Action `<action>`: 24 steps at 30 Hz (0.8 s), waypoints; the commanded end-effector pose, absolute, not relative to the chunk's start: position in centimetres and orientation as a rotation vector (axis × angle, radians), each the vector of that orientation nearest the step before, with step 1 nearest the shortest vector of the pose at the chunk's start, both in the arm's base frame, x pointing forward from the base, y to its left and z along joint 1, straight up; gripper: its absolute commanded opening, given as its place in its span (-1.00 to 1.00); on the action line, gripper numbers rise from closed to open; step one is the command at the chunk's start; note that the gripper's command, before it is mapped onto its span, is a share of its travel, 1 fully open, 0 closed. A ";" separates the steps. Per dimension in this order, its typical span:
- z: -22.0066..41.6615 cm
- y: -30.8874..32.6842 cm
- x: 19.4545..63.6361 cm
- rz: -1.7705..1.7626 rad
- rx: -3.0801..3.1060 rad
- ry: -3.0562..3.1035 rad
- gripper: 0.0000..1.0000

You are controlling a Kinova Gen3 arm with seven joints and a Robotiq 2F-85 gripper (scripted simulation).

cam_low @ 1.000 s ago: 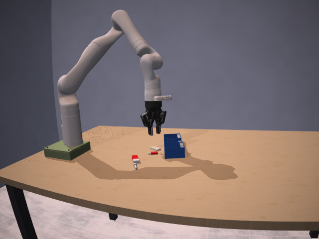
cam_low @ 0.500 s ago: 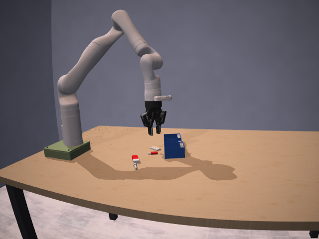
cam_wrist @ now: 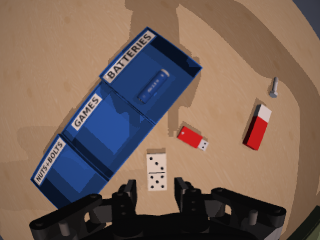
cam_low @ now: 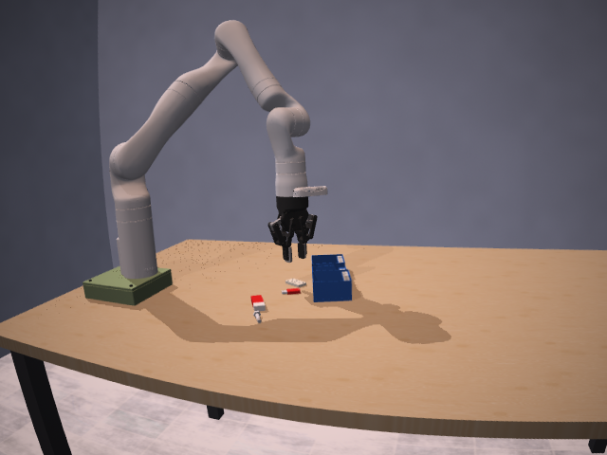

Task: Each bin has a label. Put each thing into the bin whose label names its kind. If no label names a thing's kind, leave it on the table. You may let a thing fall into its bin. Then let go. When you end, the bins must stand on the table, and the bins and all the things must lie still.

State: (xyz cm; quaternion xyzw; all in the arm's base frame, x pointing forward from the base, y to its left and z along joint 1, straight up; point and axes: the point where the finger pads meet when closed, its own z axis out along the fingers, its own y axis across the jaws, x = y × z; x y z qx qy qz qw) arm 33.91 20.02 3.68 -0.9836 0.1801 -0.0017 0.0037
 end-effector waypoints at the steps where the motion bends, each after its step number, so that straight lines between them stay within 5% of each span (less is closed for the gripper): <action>1: 2.8 19.6 33.9 -0.002 -3.087 0.574 -0.19; 24: -0.8 19.5 33.9 -0.002 -3.087 0.574 -0.19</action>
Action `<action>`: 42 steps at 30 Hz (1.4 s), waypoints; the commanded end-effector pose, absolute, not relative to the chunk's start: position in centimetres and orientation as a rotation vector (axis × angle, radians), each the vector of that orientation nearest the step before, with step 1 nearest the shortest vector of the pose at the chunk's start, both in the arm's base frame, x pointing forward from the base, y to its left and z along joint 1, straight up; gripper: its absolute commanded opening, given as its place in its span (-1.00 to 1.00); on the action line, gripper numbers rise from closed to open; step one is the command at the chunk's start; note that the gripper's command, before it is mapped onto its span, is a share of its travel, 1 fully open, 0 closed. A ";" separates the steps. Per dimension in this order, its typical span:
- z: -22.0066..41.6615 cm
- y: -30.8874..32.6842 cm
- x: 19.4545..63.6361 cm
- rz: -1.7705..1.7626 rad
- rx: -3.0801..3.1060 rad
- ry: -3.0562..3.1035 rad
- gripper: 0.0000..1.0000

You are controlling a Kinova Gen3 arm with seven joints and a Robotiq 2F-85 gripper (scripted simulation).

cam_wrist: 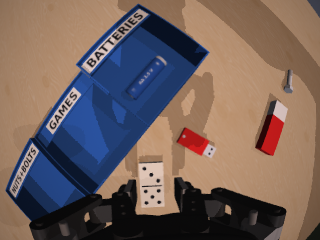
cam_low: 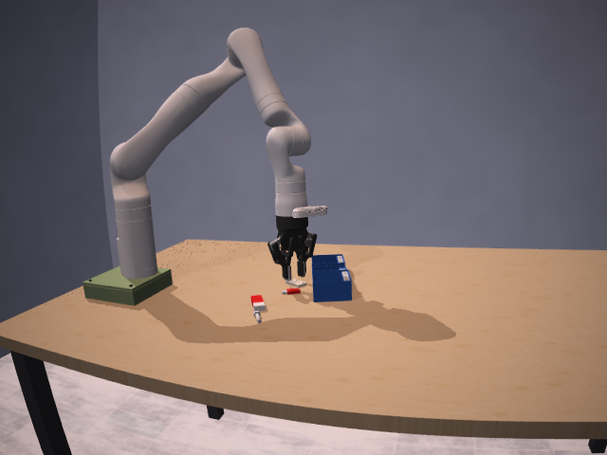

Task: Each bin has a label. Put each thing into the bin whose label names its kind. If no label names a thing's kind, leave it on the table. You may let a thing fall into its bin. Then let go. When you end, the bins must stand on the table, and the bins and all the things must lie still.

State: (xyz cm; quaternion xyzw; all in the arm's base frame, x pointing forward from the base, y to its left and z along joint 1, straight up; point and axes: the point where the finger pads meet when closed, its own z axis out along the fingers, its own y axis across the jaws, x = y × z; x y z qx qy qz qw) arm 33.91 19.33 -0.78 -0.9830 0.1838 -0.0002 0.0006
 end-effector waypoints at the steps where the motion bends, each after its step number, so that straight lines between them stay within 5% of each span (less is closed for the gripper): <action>1: -0.8 19.5 33.9 -0.002 -3.087 0.574 -0.19; 30: -1.9 19.6 33.9 -0.002 -3.087 0.574 -0.19; 31: -1.9 19.6 33.9 -0.002 -3.087 0.574 -0.58; 42: -1.9 19.6 33.9 -0.002 -3.087 0.574 -0.58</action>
